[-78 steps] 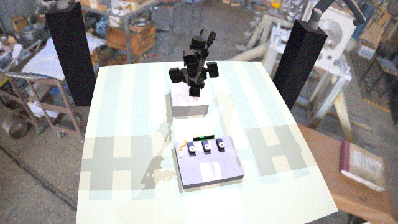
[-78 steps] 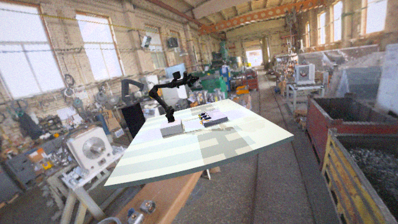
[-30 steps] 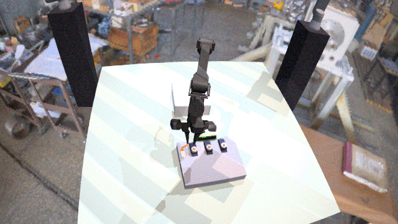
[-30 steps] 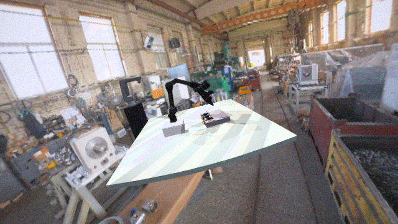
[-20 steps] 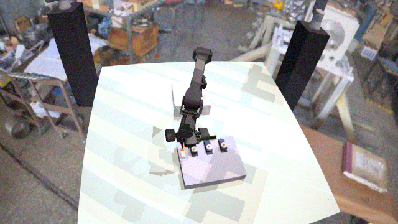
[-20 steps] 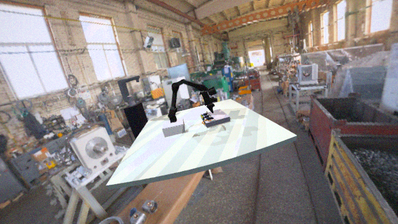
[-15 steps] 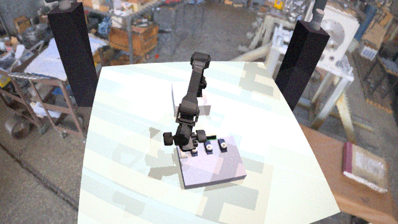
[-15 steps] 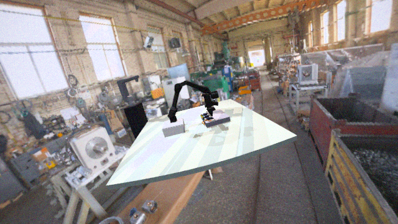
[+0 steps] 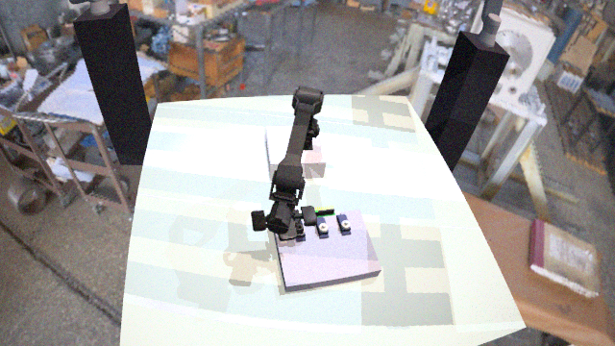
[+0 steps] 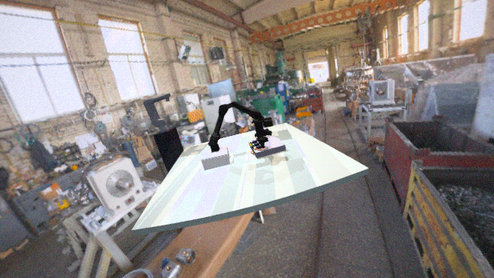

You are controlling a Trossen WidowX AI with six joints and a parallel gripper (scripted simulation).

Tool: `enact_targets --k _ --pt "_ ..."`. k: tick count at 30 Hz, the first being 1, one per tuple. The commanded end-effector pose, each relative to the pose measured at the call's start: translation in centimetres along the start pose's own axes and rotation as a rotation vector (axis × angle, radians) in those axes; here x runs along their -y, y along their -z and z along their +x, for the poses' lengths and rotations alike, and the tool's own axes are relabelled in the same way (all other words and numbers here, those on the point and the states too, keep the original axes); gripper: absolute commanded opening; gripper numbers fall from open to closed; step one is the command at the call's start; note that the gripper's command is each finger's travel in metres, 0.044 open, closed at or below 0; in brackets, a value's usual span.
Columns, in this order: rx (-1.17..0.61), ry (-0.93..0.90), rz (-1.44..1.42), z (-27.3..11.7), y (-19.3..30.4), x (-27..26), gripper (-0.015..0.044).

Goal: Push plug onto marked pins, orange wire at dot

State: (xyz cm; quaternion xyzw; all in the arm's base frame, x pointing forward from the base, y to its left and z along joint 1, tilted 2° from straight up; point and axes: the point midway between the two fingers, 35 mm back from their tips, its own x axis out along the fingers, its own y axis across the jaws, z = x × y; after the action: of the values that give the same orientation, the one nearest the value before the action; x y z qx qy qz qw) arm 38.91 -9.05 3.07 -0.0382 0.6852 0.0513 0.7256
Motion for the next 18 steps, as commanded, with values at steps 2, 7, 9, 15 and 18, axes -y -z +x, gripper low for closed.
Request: enact_targets --k 2,7,9,15,18 --pt "0.005 -0.002 -0.006 0.5 -0.1 0.0 0.0115" --pt "0.005 -0.003 -0.006 1.2 -0.1 0.0 0.0115" --pt "0.005 -0.003 -0.006 1.5 -0.1 0.0 0.0115" --pt "0.005 -0.003 -0.006 1.6 -0.1 0.0 0.003" --pt "0.005 -0.003 -0.006 1.6 -0.1 0.0 0.001"
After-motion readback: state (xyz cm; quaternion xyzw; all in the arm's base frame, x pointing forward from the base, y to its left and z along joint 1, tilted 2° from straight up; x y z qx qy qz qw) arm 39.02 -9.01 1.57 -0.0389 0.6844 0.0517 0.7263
